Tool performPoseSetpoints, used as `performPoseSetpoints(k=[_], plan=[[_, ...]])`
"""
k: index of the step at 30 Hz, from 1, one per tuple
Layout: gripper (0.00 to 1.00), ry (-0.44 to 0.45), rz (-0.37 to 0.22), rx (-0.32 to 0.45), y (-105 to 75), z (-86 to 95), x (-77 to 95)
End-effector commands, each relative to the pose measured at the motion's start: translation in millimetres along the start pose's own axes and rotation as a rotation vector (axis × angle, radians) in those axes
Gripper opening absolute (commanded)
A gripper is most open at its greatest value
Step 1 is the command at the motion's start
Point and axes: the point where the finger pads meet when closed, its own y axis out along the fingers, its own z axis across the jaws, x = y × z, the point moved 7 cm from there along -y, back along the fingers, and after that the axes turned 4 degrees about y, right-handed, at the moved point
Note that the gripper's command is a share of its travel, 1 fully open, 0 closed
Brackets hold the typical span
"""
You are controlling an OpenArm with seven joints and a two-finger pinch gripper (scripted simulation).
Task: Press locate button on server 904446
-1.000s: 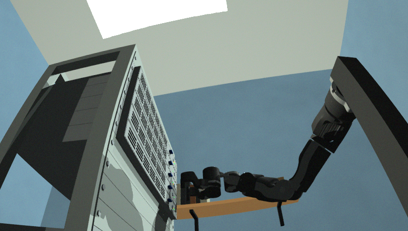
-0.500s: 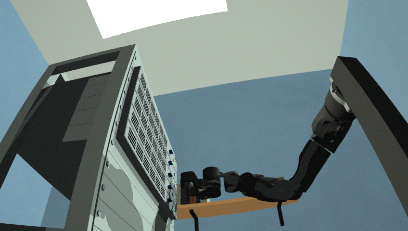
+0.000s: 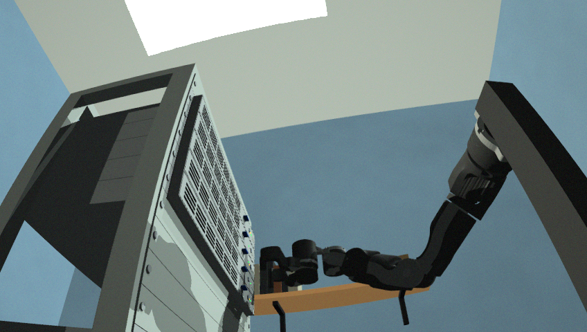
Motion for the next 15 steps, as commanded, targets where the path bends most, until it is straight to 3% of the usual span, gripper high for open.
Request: performPoseSetpoints(k=[1, 15], plan=[[0.60, 0.002, 0.000, 0.003, -1.6, -0.1, 0.2], [0.60, 0.002, 0.000, 0.003, -28.5, -0.2, 0.2]])
